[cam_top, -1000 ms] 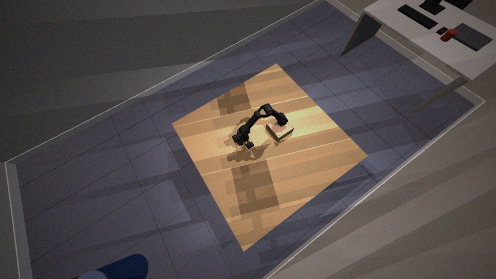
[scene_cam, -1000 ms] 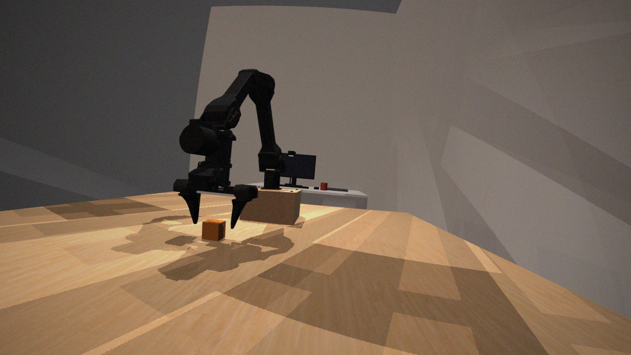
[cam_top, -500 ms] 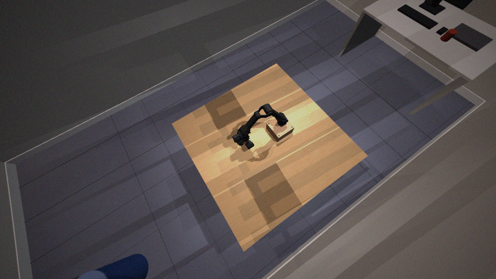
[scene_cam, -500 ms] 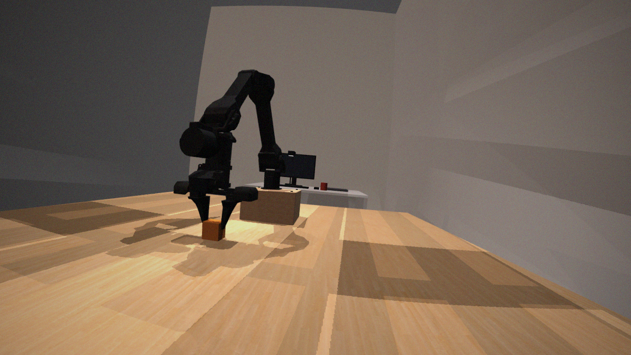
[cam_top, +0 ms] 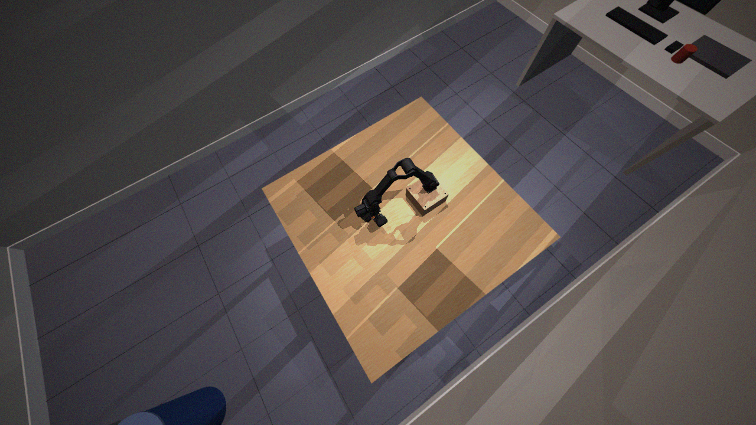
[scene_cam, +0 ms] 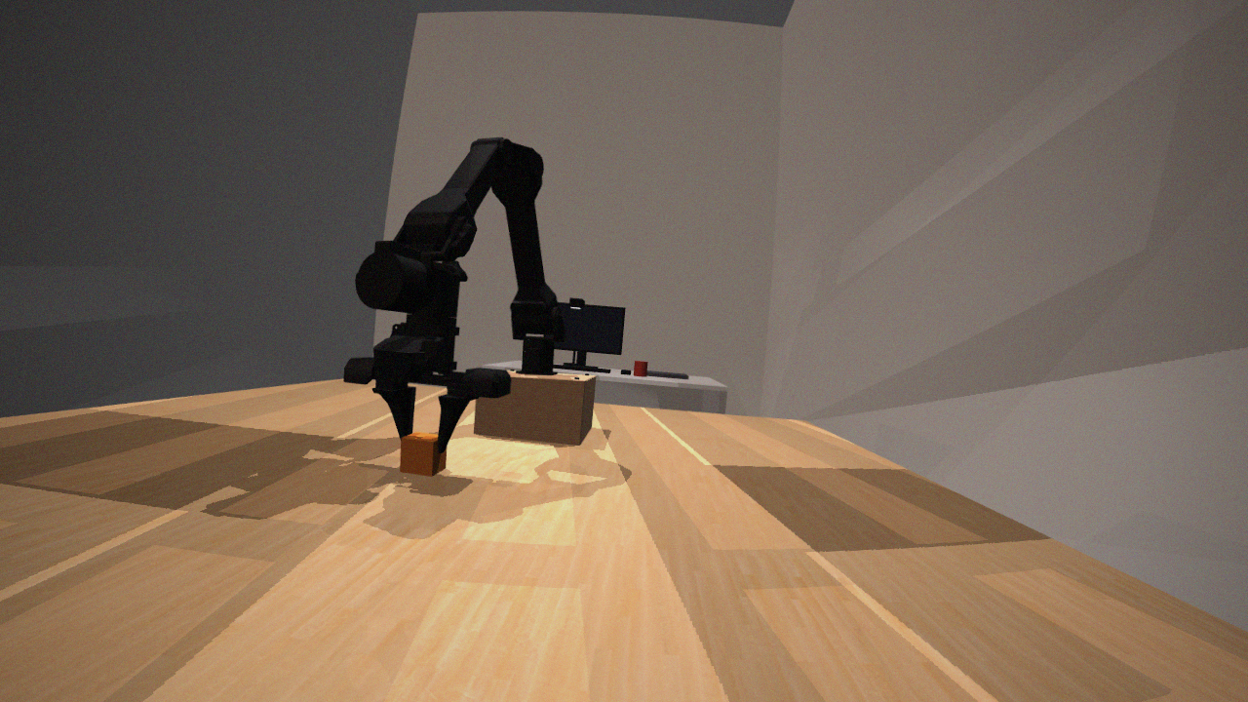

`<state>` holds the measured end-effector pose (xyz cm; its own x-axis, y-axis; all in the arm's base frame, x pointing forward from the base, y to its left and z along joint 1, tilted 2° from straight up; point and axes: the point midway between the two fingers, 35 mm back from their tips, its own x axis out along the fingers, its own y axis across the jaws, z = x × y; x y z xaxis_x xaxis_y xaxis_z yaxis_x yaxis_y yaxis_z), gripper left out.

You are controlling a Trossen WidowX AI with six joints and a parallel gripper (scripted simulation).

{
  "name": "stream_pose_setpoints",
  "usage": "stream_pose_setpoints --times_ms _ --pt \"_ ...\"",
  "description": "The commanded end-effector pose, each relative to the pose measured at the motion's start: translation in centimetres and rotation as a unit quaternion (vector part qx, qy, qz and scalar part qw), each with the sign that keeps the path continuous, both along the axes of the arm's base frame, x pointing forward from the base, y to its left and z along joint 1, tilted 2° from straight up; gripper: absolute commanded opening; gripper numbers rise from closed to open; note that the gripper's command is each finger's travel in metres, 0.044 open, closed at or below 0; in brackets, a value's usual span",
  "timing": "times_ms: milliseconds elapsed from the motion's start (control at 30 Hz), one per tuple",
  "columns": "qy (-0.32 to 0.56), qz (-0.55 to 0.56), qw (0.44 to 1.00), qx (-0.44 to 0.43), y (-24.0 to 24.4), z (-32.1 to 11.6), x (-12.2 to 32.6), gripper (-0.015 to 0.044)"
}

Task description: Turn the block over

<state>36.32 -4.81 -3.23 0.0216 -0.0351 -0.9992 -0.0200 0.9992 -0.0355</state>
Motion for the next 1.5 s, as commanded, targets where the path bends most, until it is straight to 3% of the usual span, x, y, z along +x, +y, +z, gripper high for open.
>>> stream_pose_setpoints --times_ms 0,300,1467 --pt "0.000 0.001 1.000 -0.002 0.0 1.7 0.0 0.0000" --pt "-0.005 0.001 1.000 -0.002 0.1 2.7 -0.1 0.0000" --pt "-0.255 0.011 0.967 0.003 0.0 1.9 -0.6 0.0000"
